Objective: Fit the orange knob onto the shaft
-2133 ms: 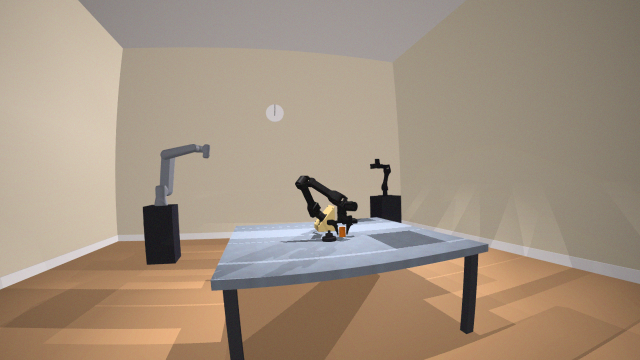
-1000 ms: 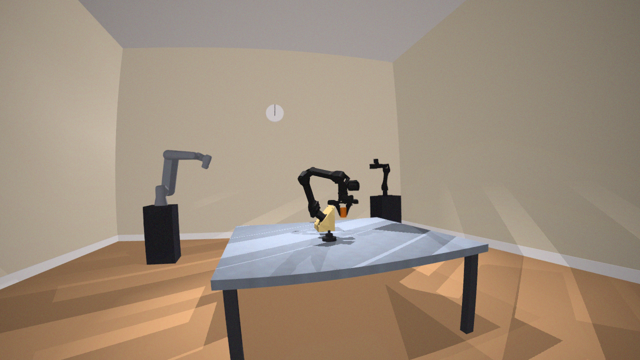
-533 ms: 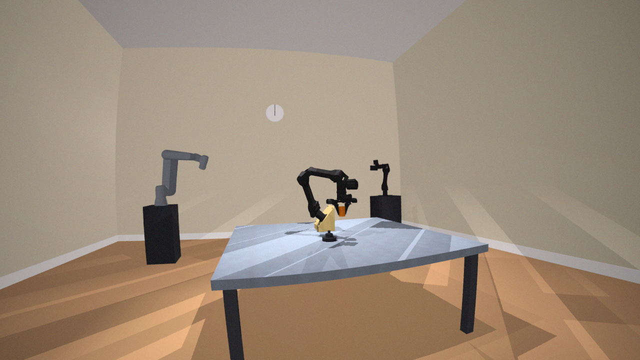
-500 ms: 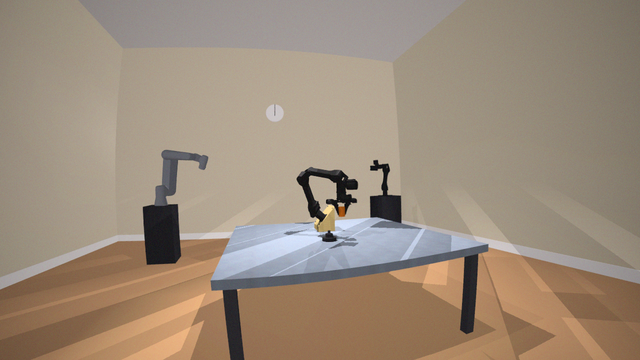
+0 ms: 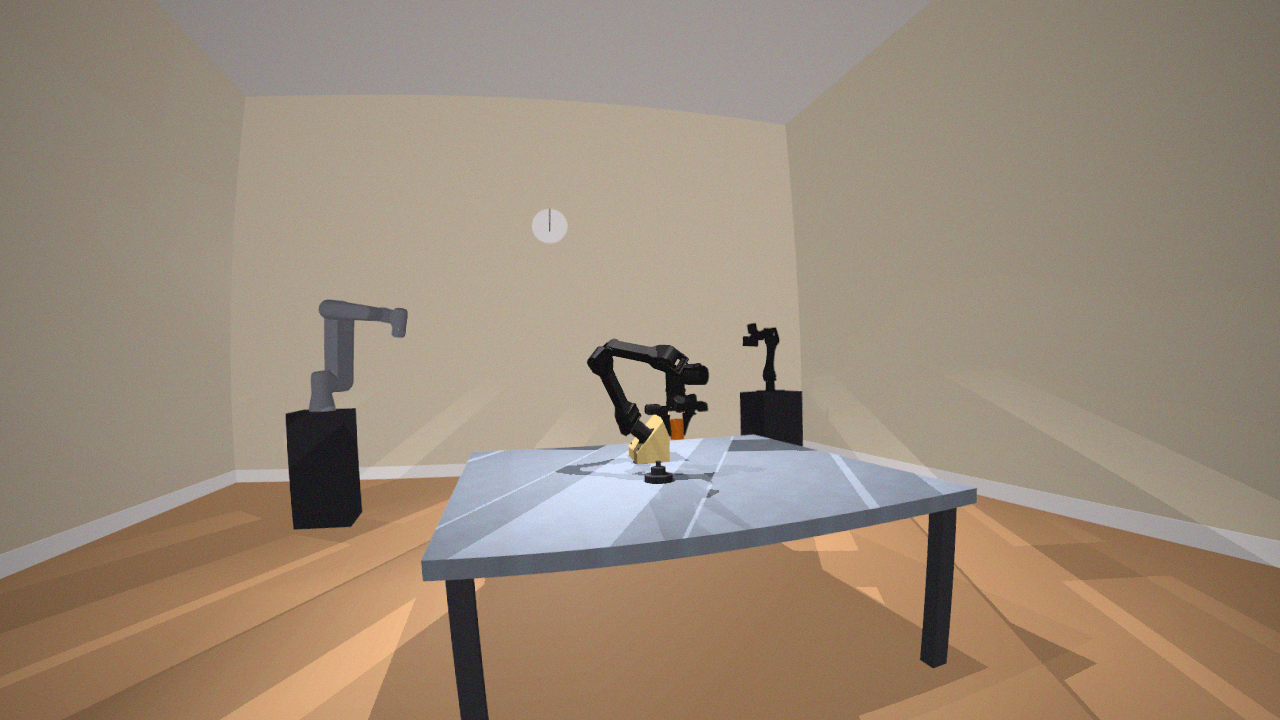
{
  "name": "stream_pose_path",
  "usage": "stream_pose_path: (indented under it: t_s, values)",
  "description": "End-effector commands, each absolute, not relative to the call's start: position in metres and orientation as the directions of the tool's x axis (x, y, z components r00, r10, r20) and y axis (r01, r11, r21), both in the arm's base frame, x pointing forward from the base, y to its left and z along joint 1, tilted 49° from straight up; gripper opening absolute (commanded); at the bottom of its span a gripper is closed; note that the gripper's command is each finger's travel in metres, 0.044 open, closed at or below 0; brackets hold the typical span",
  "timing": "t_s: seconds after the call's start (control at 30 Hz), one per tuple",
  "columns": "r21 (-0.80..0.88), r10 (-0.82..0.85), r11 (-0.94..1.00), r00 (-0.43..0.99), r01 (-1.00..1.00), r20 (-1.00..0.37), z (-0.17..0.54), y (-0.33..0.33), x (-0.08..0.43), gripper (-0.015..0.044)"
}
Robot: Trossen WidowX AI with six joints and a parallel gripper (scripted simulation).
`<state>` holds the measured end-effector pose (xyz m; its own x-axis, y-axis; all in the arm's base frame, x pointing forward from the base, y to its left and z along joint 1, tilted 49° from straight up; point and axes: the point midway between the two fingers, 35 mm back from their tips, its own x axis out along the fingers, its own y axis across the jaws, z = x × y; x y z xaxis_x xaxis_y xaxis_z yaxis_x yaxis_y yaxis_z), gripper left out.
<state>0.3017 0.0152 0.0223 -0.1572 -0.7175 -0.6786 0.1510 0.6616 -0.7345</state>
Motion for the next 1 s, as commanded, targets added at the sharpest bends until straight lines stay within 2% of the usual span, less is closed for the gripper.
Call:
stream_pose_path:
  t_s: [0.0, 0.97]
  values:
    - [-0.732, -0.718, 0.664, -0.142, 0.151, -0.681, 0.029, 0.007, 0.308, 0.0]
    - [-0.75, -0.736, 0.646, -0.143, 0.142, -0.662, 0.055, -0.065, 0.328, 0.0]
